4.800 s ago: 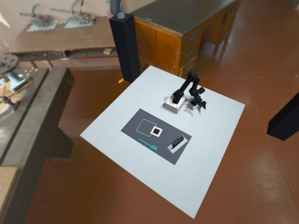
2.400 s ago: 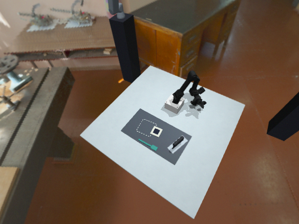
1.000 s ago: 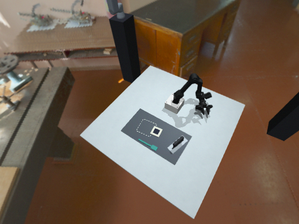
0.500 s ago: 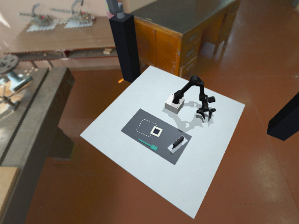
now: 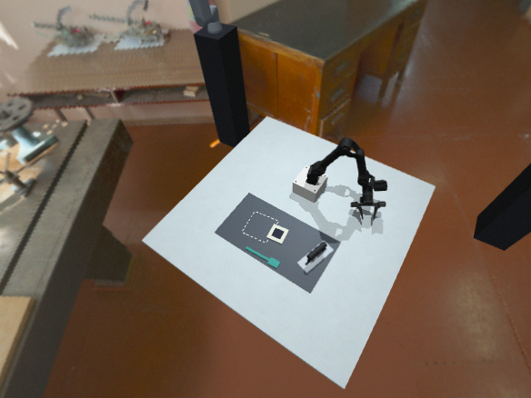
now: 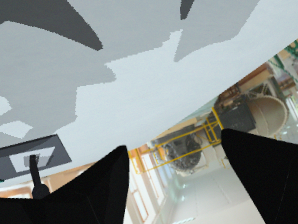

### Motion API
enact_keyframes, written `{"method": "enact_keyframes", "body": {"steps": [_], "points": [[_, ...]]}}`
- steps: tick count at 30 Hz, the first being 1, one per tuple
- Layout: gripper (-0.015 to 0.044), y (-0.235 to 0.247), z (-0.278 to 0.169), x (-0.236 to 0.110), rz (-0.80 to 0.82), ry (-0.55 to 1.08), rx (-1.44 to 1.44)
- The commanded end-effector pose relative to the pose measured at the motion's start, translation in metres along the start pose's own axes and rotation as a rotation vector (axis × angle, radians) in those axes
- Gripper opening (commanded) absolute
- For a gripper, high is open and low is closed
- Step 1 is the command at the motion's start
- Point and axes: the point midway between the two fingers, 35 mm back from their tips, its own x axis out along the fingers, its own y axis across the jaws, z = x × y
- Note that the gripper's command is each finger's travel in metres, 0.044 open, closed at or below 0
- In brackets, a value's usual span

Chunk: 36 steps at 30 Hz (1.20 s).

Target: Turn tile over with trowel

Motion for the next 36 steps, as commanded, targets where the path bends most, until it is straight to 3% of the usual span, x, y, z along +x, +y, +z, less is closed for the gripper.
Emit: {"method": "enact_keyframes", "body": {"steps": [1,36], "points": [[0.0270,0.000,-0.006,0.011,0.028,-0.022,0.097],[0.0270,0.047,-0.078,0.105,0.390,-0.103,0.929]]}}
